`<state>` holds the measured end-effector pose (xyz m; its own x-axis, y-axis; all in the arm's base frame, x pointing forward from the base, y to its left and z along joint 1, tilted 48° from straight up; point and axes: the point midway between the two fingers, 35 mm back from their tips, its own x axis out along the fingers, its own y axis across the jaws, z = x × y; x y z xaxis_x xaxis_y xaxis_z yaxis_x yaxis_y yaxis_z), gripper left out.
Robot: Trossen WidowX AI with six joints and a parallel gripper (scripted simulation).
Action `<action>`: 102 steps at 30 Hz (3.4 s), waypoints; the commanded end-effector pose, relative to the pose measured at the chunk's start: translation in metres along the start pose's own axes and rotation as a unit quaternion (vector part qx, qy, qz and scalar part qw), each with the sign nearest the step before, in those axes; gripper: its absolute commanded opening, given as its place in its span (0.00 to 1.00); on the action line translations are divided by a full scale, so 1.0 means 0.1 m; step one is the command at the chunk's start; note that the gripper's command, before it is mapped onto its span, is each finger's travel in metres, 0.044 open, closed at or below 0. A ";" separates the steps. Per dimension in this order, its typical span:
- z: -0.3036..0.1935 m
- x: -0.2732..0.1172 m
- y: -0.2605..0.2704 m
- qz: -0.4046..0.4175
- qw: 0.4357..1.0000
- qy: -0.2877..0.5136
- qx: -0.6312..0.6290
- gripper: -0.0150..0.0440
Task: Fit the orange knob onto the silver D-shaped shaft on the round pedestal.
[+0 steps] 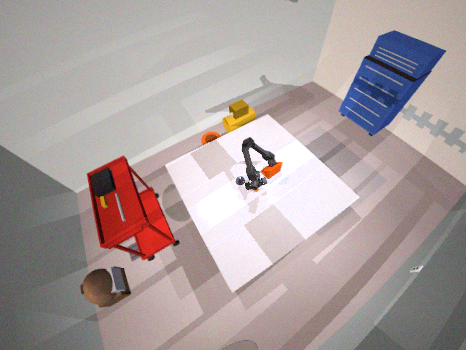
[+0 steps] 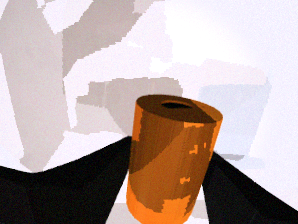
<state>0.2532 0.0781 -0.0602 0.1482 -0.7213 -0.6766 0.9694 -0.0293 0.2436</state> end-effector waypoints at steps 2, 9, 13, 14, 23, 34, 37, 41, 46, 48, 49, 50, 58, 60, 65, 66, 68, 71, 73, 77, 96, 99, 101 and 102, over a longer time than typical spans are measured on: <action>-0.01 0.08 0.00 -0.001 1.000 0.001 0.006 0.56; 0.00 0.11 -0.01 -0.005 1.000 0.000 0.009 0.65; 0.00 0.11 -0.01 -0.005 1.000 0.000 0.009 0.69; 0.00 0.11 -0.01 -0.005 1.000 0.000 0.009 0.69; 0.00 0.11 -0.01 -0.005 1.000 0.000 0.009 0.69; 0.00 0.11 -0.01 -0.005 1.000 0.000 0.009 0.78; 0.00 0.11 -0.01 -0.005 1.000 0.000 0.009 0.92; 0.00 0.11 -0.01 -0.005 1.000 0.000 0.009 1.00; 0.00 0.11 -0.01 -0.005 1.000 0.000 0.009 1.00; -0.01 -0.02 0.00 -0.005 1.000 0.002 0.008 1.00; -0.01 -0.18 0.00 -0.005 1.000 0.002 0.008 1.00; -0.01 -0.35 0.00 -0.005 1.000 0.002 0.008 1.00; 0.00 -0.49 -0.01 -0.005 1.000 0.002 0.008 1.00; 0.00 -0.49 -0.01 -0.005 1.000 0.002 0.008 1.00; 0.00 -0.49 -0.01 -0.006 1.000 -0.002 -0.027 1.00; -0.01 -0.49 -0.01 -0.007 0.997 -0.006 -0.071 1.00; -0.02 -0.49 -0.01 -0.012 0.984 -0.016 -0.178 1.00; -0.03 -0.49 -0.02 -0.023 0.941 -0.030 -0.335 1.00; -0.04 -0.50 -0.02 -0.032 0.899 -0.038 -0.435 1.00; -0.06 -0.51 -0.02 -0.055 0.783 -0.048 -0.618 1.00; -0.12 -0.54 -0.02 -0.147 0.235 -0.028 -0.960 1.00; -0.13 -0.54 -0.02 -0.157 0.151 -0.018 -0.976 1.00; -0.14 -0.54 -0.02 -0.163 0.095 -0.011 -0.982 1.00; -0.14 -0.55 -0.02 -0.165 0.067 -0.007 -0.984 1.00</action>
<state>0.2425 0.1207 -0.0327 0.0626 -0.8597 -0.5069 -0.3141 0.4652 -0.8276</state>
